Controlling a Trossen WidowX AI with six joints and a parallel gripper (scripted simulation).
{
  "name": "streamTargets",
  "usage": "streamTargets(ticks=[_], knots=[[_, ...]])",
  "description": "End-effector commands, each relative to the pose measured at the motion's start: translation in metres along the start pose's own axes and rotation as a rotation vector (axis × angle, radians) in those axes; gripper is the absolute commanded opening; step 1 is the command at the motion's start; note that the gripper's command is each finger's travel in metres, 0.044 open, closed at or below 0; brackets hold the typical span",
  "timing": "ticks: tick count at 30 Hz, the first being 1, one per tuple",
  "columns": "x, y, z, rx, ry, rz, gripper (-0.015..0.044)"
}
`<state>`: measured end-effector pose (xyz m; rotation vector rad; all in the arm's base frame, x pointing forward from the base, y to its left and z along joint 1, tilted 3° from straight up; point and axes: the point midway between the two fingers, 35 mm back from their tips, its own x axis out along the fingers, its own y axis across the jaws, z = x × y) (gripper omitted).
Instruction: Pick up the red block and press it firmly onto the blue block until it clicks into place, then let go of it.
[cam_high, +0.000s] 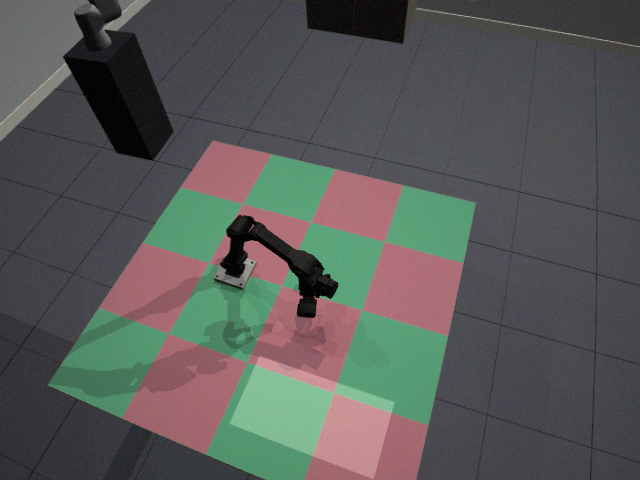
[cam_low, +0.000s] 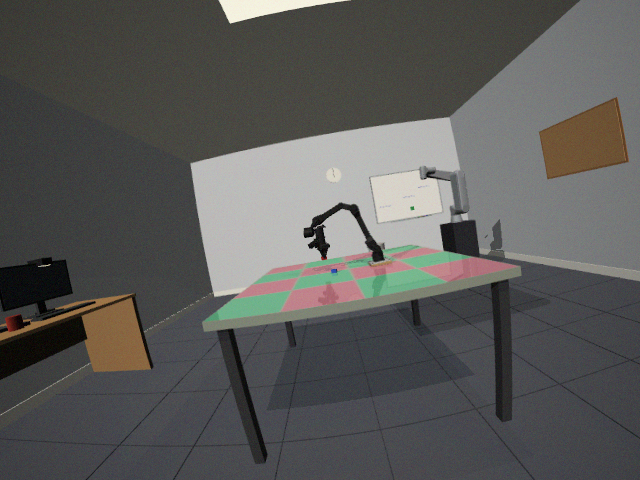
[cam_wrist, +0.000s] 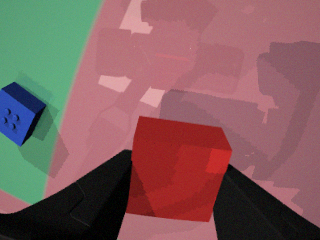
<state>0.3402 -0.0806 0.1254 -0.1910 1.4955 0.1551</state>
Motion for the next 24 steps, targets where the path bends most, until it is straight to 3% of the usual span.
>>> streamTargets(ticks=[1, 9, 24], knots=[[-0.021, 0.001, -0.002, 0.004, -0.003, -0.006, 0.0000], [-0.041, 0.005, -0.006, 0.008, -0.003, -0.005, 0.0000], [-0.007, 0.067, -0.009, 0.283, -0.003, 0.000, 0.0000]])
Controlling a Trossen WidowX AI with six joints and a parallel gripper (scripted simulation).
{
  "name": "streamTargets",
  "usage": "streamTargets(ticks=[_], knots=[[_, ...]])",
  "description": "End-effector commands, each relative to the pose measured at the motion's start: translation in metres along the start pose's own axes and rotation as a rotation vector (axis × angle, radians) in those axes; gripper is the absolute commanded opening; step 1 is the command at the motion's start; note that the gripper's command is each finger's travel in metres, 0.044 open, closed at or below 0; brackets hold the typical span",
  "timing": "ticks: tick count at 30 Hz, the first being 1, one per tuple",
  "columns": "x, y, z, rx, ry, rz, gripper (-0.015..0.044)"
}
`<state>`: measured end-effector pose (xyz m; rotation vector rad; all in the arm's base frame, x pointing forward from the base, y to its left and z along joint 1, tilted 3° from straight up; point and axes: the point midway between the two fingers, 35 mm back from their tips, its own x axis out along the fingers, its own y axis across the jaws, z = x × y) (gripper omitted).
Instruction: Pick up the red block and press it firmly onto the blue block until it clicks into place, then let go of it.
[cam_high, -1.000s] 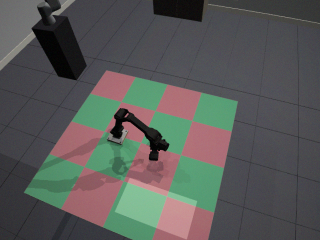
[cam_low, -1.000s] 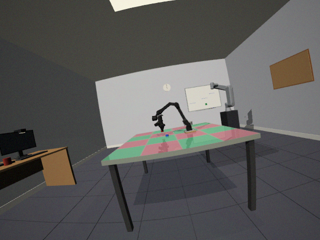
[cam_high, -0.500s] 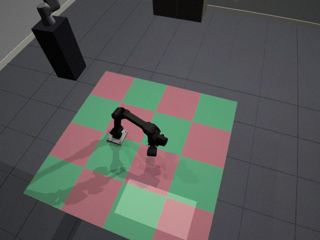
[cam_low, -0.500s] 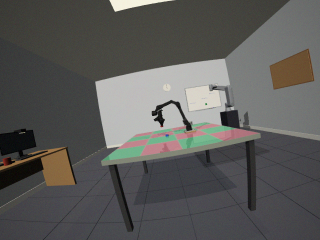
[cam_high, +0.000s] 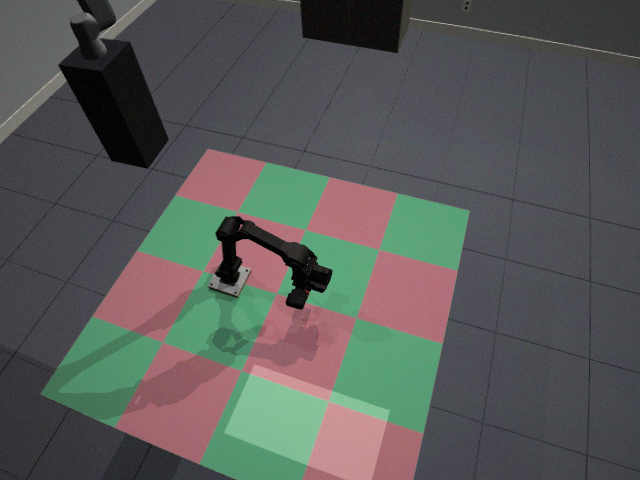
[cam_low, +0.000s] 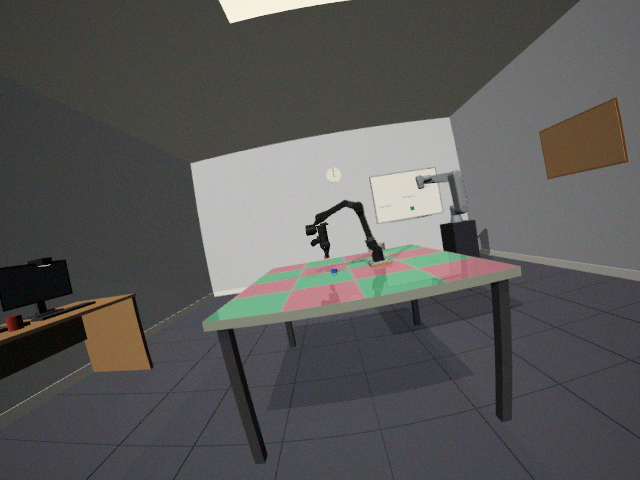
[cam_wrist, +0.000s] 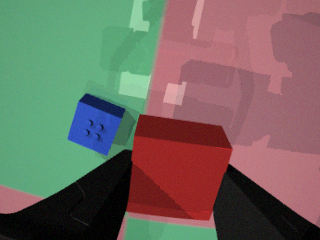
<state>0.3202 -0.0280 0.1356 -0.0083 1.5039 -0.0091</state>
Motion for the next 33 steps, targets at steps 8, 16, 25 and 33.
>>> streamTargets(ticks=[8, 16, 25, 33], knots=[[0.025, 0.041, -0.022, 0.213, -0.005, -0.001, 0.0000], [0.031, 0.050, -0.028, 0.261, -0.005, 0.000, 0.0000], [0.054, 0.050, -0.028, 0.261, -0.005, 0.000, 0.0000], [0.064, 0.050, -0.028, 0.261, -0.005, 0.000, 0.0000]])
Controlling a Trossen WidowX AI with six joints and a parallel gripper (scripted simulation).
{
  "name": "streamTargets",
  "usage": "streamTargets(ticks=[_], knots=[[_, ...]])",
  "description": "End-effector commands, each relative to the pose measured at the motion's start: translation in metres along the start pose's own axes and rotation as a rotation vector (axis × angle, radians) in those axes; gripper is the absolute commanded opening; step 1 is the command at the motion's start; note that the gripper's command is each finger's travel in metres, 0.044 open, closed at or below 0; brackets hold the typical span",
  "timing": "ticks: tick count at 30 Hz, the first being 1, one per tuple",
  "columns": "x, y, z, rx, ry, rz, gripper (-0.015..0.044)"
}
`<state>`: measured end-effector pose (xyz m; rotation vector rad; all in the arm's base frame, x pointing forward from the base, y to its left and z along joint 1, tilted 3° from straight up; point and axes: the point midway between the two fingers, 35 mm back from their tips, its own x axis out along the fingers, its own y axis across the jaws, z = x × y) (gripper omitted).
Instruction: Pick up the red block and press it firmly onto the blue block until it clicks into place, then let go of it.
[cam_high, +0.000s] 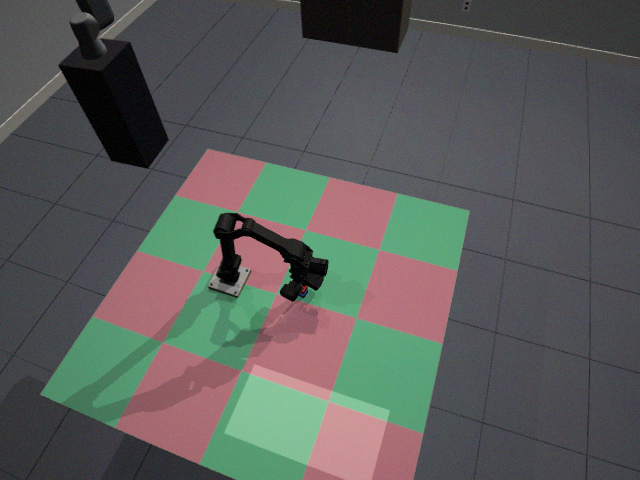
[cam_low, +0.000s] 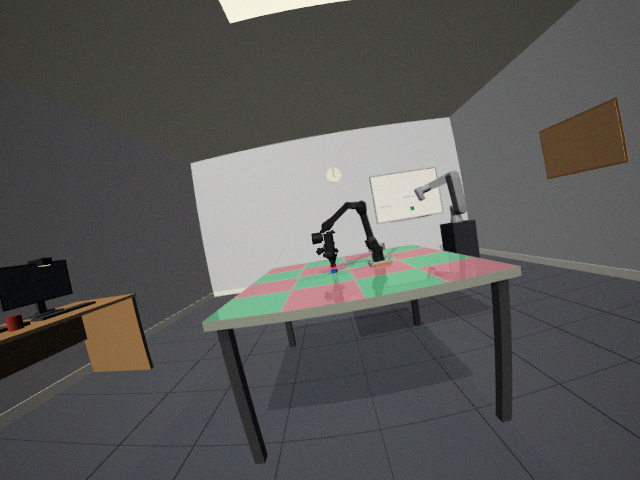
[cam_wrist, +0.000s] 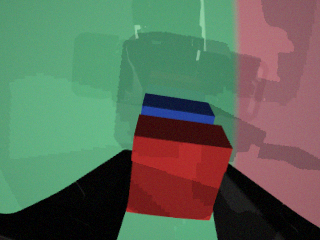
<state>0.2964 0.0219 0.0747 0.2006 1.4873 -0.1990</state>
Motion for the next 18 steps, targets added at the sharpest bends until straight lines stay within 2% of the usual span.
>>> streamTargets(ticks=[1, 18], knots=[[0.0075, -0.0005, -0.0006, 0.004, 0.001, -0.004, 0.0000], [0.0132, 0.0001, -0.0011, 0.004, 0.001, -0.004, 0.0000]])
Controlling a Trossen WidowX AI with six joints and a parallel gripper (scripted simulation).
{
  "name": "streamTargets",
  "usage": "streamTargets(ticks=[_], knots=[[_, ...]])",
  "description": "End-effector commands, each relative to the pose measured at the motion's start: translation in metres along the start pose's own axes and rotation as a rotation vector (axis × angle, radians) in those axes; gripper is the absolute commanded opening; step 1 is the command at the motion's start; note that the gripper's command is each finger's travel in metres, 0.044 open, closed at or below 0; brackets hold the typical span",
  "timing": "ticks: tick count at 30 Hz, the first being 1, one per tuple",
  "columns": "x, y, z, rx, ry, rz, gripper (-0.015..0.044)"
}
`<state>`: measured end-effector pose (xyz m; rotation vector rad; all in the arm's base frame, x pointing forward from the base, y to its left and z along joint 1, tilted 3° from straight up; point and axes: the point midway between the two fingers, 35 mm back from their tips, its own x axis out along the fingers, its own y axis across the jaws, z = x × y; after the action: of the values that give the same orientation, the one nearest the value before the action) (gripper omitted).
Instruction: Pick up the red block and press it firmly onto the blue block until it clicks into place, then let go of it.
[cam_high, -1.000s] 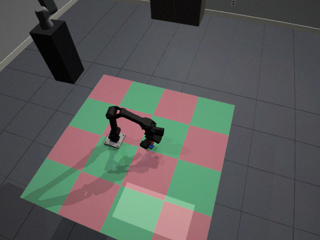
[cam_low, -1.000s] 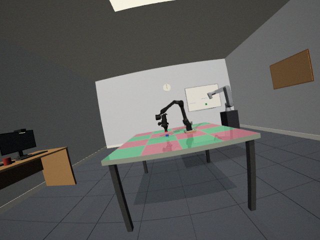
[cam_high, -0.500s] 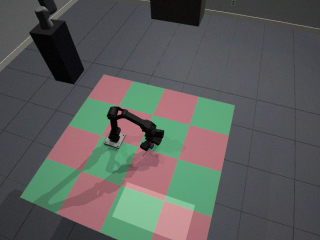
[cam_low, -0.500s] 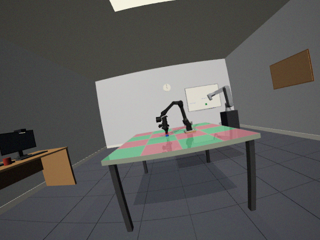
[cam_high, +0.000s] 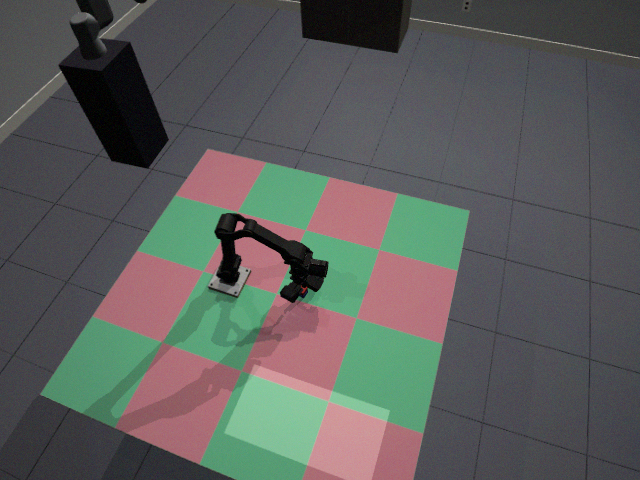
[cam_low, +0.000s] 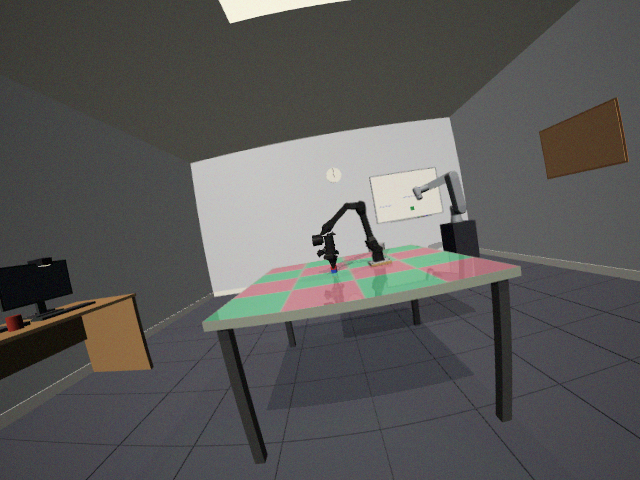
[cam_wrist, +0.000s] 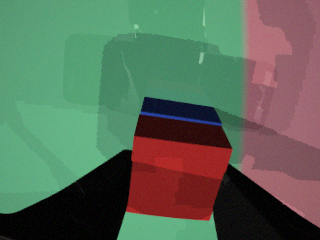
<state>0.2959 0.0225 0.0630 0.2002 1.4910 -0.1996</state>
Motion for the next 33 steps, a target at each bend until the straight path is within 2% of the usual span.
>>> streamTargets(ticks=[1, 16, 24, 33], knots=[[0.001, 0.000, 0.000, 0.004, -0.003, -0.003, 0.0000], [0.003, 0.000, 0.000, 0.000, 0.000, -0.001, 0.0000], [0.003, 0.000, 0.000, 0.000, 0.000, -0.001, 0.0210], [-0.006, 0.001, 0.001, 0.000, -0.001, -0.001, 0.0220]])
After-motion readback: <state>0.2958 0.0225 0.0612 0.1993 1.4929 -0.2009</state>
